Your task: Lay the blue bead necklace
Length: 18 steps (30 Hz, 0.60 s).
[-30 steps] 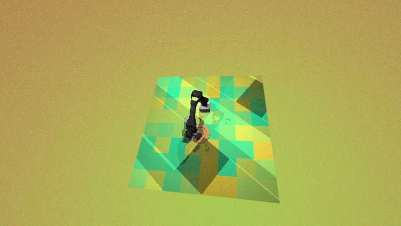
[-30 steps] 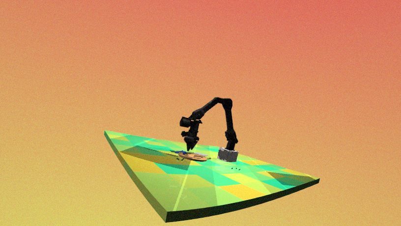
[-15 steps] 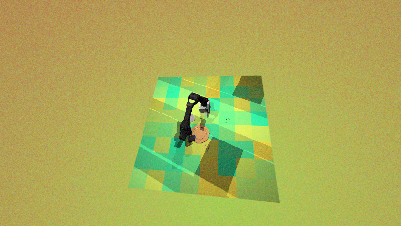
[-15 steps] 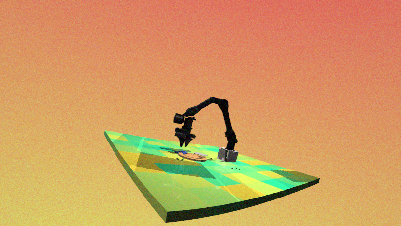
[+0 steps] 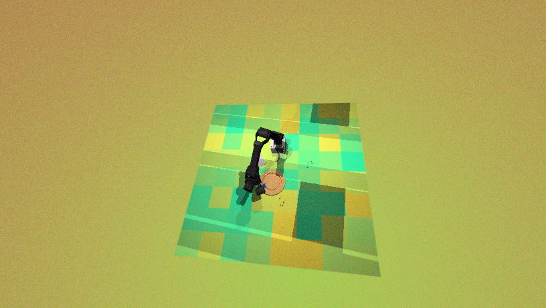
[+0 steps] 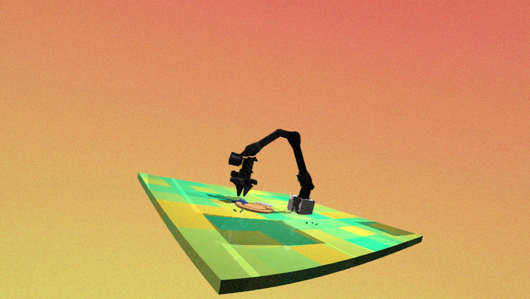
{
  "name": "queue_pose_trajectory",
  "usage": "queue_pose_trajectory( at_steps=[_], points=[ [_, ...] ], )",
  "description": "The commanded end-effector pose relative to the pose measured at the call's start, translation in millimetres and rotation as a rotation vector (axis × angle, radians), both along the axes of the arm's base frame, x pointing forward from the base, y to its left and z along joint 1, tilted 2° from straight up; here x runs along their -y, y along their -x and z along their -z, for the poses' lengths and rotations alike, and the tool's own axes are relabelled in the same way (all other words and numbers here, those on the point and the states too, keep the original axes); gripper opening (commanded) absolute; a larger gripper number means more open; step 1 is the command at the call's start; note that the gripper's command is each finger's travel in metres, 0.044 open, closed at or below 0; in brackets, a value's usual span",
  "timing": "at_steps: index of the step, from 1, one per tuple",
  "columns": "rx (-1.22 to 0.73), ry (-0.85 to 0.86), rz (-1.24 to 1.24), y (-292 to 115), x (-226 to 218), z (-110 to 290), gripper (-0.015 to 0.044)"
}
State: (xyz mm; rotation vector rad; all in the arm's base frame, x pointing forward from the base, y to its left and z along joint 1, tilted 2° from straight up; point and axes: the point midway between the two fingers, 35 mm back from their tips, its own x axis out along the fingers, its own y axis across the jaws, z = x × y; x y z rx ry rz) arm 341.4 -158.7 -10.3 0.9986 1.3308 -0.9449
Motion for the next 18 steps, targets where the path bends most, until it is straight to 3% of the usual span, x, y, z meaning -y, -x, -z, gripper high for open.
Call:
queue_pose_trajectory(
  at_steps=[1,17,18],
  points=[
    [-0.004,-0.001,0.003,0.4,-0.2,8.4,0.0250],
    [-0.008,-0.002,0.008,1.2,-0.5,27.6,0.0250],
    [-0.008,-0.004,0.004,1.2,-0.6,25.1,0.0224]
  ],
)
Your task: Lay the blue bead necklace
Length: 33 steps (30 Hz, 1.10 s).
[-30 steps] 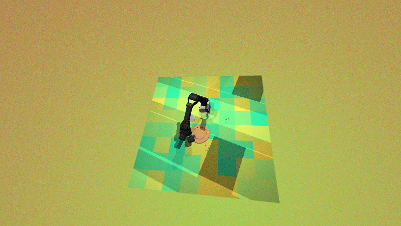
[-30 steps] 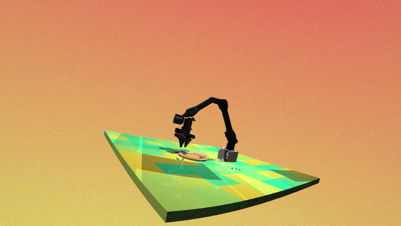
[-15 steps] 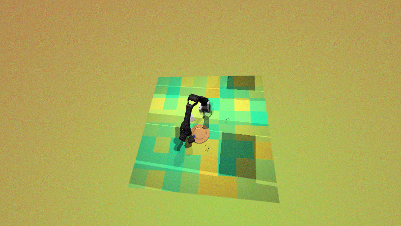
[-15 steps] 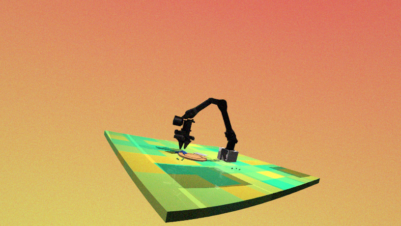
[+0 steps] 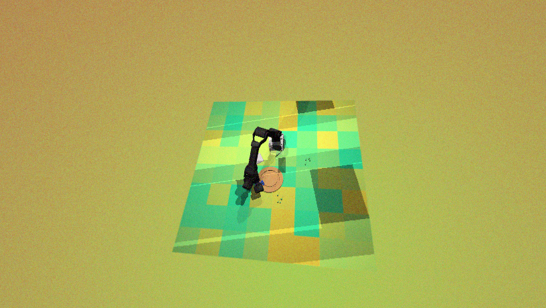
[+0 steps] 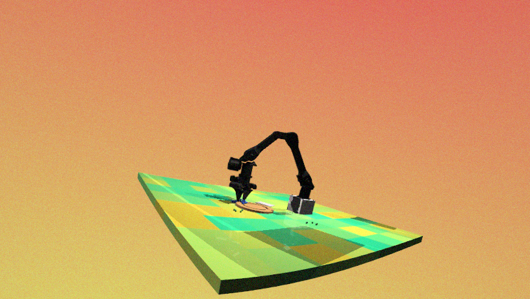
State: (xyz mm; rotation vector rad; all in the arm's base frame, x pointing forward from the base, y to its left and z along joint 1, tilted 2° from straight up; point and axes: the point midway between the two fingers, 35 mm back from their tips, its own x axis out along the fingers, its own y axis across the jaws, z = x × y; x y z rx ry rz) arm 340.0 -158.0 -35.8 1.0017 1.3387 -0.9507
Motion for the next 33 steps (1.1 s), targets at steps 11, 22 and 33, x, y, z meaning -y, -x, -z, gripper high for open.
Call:
queue_pose_trajectory(
  at_steps=[11,22,33],
  points=[
    [0.001,0.000,0.000,-0.1,0.1,-0.4,0.0033],
    [0.001,0.000,0.000,-0.1,0.1,-0.4,0.0000],
    [0.001,0.000,0.000,-0.1,0.1,-0.4,0.0000]
  ],
)
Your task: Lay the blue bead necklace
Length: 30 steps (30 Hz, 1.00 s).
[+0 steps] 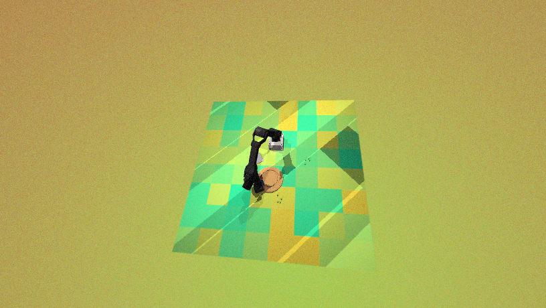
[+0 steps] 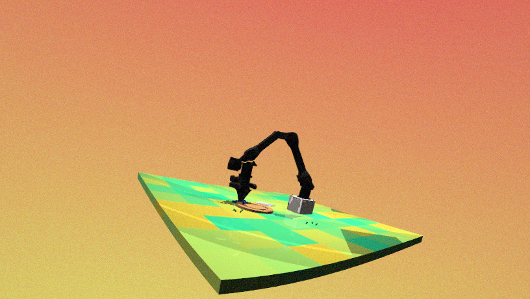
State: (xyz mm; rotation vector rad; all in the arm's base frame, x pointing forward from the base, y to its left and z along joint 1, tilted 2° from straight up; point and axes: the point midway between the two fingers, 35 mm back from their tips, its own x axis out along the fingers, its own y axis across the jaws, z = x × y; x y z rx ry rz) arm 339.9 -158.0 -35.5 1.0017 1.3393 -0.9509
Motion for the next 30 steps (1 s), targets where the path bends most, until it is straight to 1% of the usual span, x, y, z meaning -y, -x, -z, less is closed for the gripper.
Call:
queue_pose_trajectory(
  at_steps=[1,24,30],
  points=[
    [0.001,0.001,0.000,-0.3,0.1,-0.2,0.0000],
    [0.001,0.001,0.000,-0.3,0.2,-0.7,0.0000],
    [0.001,0.002,0.003,-0.1,0.7,-17.4,0.0000]
  ],
)
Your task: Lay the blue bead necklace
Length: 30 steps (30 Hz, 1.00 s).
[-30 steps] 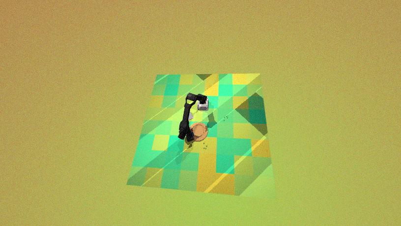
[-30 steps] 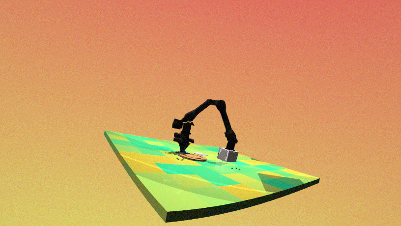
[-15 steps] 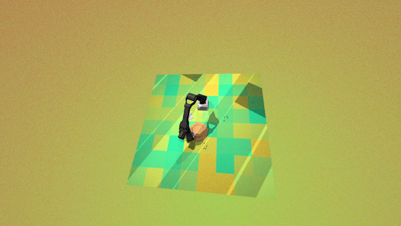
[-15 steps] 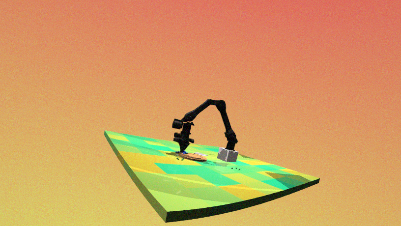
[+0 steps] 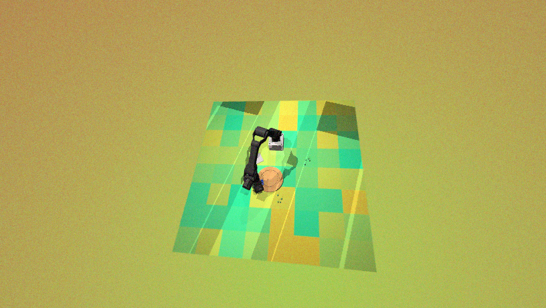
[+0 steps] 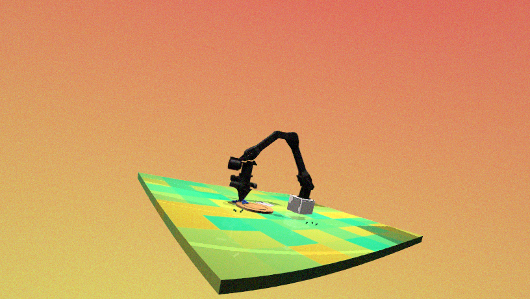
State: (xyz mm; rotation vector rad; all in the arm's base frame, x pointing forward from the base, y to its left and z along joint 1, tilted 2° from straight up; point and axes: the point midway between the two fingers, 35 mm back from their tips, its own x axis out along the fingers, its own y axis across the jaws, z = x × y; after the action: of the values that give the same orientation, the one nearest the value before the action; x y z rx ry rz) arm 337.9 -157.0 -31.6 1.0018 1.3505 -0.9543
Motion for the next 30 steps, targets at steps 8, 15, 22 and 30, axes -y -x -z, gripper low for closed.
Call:
queue_pose_trajectory(
  at_steps=[8,15,22,30],
  points=[
    [0.011,0.007,0.004,-1.8,1.8,-21.1,0.0000],
    [0.010,0.006,0.004,2.6,-15.9,-21.4,0.0000],
    [0.010,0.004,0.004,9.9,-37.8,-21.5,0.0000],
    [0.009,0.002,0.004,15.4,-51.3,-21.2,0.0000]
  ],
)
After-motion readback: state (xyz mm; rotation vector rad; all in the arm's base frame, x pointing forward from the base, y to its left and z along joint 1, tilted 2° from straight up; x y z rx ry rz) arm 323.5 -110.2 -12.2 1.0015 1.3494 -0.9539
